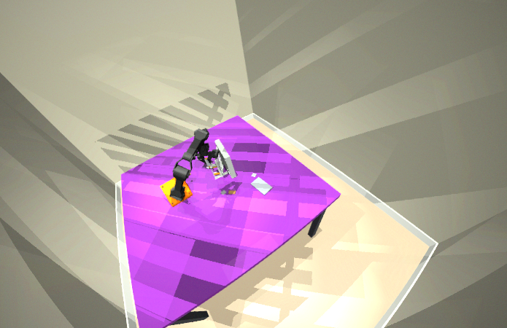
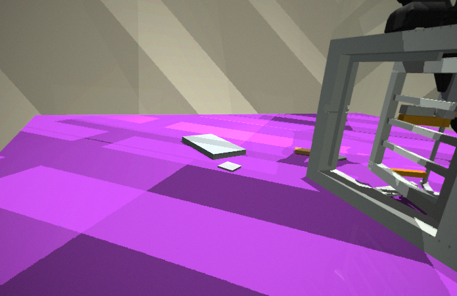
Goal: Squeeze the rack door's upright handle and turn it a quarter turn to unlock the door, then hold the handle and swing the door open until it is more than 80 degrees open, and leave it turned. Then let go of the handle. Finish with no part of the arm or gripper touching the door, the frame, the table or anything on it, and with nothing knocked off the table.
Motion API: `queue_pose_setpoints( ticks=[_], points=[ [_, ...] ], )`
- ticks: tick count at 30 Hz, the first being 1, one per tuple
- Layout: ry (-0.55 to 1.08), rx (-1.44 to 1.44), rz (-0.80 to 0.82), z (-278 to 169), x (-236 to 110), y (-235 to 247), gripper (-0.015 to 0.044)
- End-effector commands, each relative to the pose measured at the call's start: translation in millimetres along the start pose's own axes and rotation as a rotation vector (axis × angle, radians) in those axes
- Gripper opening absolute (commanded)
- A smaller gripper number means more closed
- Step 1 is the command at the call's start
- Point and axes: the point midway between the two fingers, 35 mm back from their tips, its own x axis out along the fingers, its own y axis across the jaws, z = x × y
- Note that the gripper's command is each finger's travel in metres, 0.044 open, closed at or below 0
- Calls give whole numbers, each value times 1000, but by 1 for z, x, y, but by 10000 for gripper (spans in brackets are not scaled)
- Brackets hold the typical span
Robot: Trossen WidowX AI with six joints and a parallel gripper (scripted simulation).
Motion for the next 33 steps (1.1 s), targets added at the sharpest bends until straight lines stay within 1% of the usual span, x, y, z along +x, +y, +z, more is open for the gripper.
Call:
queue_pose_setpoints(
  ticks=[1, 33],
  points=[
    [-5, 92, -4, 2, 1, 4, 21],
    [-7, 596, 1, 38, 1, 63, 21]
  ],
)
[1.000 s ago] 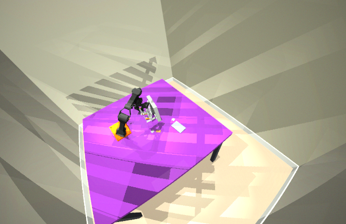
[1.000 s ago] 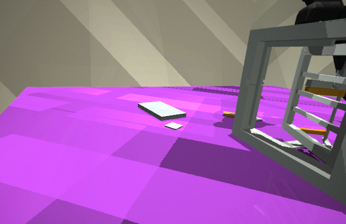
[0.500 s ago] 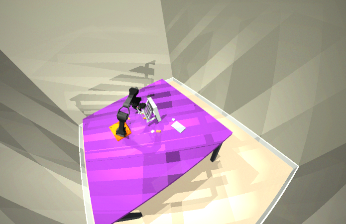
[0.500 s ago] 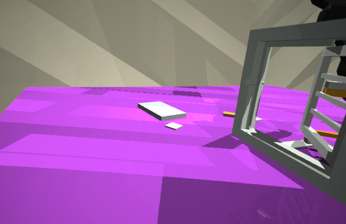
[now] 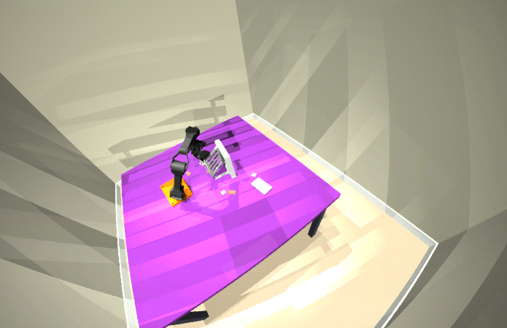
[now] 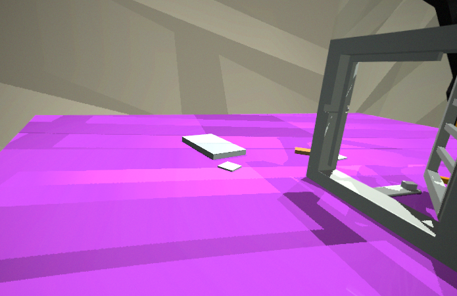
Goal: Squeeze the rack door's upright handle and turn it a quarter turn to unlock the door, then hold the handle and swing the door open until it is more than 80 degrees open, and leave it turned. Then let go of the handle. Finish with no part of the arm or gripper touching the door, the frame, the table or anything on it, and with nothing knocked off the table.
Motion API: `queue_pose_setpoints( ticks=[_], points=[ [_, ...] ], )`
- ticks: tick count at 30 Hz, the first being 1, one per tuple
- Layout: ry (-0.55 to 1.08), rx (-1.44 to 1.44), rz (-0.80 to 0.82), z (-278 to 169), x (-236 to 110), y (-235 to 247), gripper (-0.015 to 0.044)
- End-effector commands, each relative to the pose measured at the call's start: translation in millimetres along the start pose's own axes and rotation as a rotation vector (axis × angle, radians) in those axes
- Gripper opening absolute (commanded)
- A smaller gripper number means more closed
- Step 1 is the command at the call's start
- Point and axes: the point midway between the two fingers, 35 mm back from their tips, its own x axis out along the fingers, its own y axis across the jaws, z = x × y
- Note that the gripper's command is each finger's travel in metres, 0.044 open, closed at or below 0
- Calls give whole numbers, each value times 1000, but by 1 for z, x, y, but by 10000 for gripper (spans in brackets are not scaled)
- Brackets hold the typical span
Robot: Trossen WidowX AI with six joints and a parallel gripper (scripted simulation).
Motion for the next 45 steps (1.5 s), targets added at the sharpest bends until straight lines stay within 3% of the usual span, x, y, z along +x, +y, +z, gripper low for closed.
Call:
queue_pose_setpoints(
  ticks=[1, 36, 45],
  points=[
    [4, 91, 4, 3, 0, 6, 21],
    [3, 687, 9, 48, -1, 74, 21],
    [3, 709, 9, 50, -1, 76, 21]
  ],
)
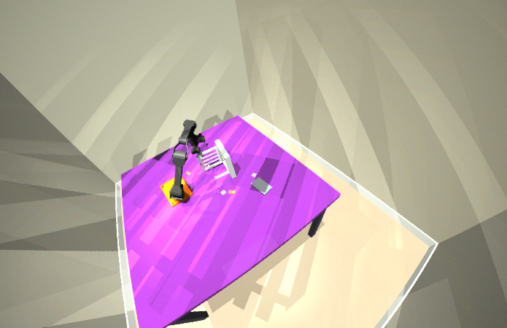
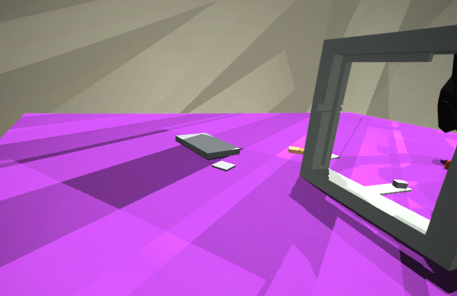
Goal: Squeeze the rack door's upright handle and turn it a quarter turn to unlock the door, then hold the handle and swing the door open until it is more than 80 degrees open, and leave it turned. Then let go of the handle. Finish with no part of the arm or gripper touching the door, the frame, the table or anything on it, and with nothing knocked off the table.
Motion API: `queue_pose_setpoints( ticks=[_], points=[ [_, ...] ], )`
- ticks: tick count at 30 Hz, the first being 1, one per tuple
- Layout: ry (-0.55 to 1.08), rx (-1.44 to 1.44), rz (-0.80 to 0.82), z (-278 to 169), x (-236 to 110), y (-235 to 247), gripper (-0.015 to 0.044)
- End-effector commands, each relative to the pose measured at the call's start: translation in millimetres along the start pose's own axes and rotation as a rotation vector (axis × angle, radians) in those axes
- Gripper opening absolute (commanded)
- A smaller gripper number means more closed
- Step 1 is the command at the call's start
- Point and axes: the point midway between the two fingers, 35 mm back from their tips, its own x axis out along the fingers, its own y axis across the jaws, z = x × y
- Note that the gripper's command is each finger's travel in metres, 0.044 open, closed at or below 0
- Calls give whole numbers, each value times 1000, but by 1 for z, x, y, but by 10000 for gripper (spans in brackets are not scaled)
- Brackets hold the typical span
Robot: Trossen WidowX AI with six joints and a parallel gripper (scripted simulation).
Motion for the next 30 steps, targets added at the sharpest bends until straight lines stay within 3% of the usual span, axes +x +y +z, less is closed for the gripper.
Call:
queue_pose_setpoints(
  ticks=[1, 9, 20, 30],
  points=[
    [8, 23, 0, 0, 0, 0, 21],
    [8, 23, 0, 0, 0, 0, 21],
    [8, 23, 0, 0, 0, 0, 293],
    [-13, 13, 45, 0, -21, 0, 293]
  ],
)
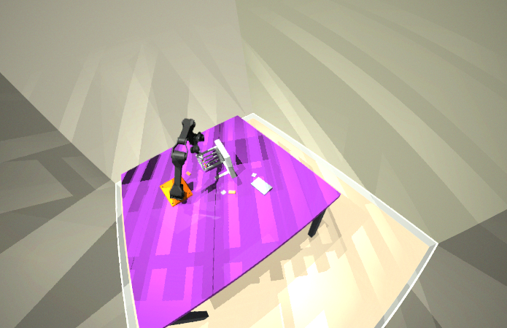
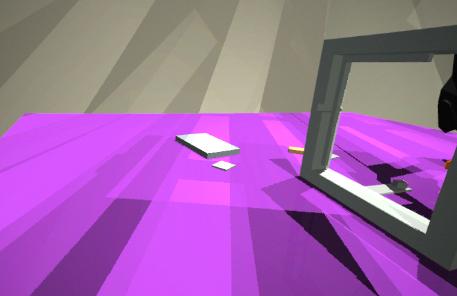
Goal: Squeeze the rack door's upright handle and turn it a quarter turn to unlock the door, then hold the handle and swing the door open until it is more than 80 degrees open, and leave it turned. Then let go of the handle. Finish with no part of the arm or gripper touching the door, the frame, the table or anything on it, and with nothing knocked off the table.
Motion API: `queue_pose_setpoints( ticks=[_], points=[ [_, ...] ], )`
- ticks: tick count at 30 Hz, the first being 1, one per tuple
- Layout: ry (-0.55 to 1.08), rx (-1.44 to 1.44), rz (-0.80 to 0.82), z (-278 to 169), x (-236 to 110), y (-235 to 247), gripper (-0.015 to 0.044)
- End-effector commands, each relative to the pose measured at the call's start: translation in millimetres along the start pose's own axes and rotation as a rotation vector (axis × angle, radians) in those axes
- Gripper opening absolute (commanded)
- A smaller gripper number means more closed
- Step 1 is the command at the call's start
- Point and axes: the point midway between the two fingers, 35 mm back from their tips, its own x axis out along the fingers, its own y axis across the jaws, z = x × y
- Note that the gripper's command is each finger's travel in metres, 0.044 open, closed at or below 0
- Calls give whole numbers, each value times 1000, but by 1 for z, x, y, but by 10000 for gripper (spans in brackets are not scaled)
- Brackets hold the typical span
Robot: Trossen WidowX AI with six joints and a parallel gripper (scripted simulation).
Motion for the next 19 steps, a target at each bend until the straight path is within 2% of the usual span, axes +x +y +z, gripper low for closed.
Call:
queue_pose_setpoints(
  ticks=[1, 19],
  points=[
    [-6, -2, 24, 1, -10, 0, 293],
    [-46, -26, 115, -2, -55, -3, 293]
  ],
)
